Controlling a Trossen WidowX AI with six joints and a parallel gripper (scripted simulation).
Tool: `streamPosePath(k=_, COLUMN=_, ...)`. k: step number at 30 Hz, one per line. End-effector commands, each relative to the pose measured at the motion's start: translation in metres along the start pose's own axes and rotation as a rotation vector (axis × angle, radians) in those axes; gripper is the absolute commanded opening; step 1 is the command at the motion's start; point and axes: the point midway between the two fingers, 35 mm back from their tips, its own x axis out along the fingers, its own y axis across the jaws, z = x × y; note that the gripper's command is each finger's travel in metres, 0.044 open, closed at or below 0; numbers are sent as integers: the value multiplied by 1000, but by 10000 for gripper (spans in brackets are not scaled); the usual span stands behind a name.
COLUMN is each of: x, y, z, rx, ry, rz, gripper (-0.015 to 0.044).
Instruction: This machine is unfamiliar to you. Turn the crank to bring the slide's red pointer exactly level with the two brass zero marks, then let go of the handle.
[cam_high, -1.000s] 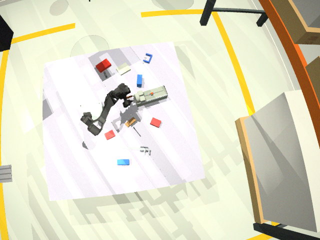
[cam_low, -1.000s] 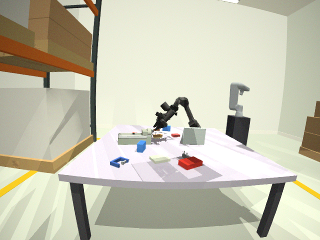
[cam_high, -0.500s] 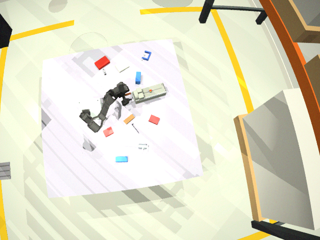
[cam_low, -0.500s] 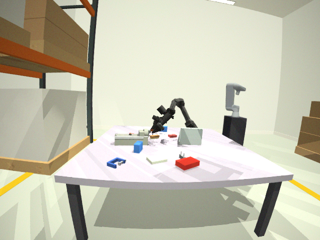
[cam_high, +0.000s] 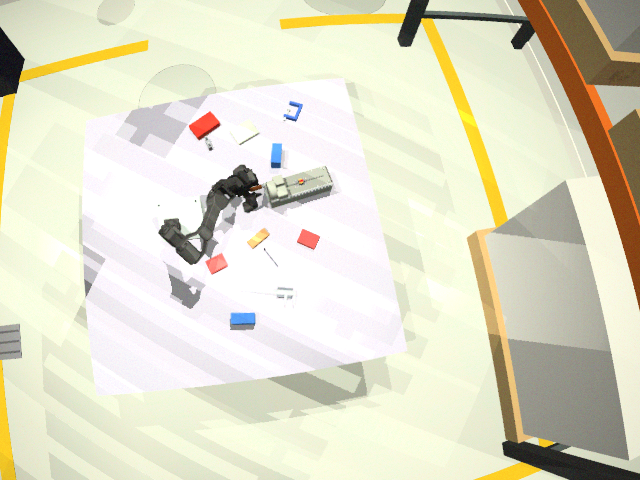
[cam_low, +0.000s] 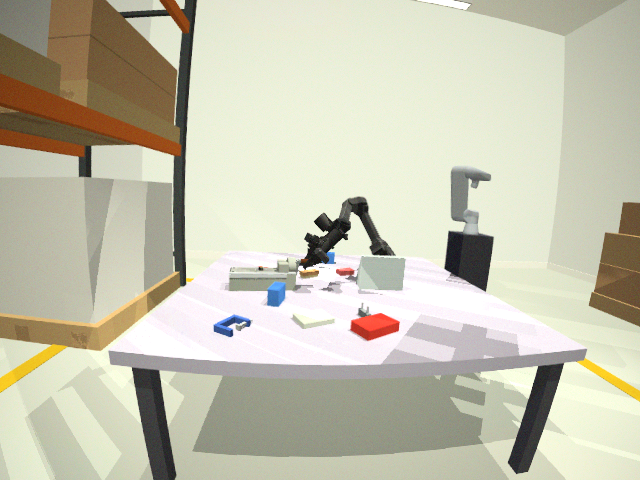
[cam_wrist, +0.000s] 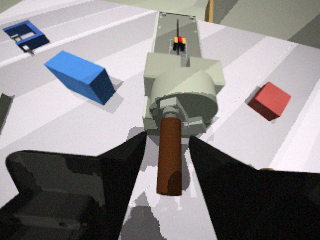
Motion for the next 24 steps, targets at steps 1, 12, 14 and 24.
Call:
streamPosePath(k=1, x=0, y=1, z=-1, rx=-5, ry=0, rz=6, gripper=125)
streamPosePath(k=12, x=0, y=1, z=0, rx=-5, ry=0, rz=6, gripper=0)
streamPosePath(k=14, x=0, y=1, z=0, rx=-5, ry=0, rz=6, gripper=0)
streamPosePath(k=24, x=-1, y=-2, z=1, rx=-5, ry=0, rz=5, gripper=0)
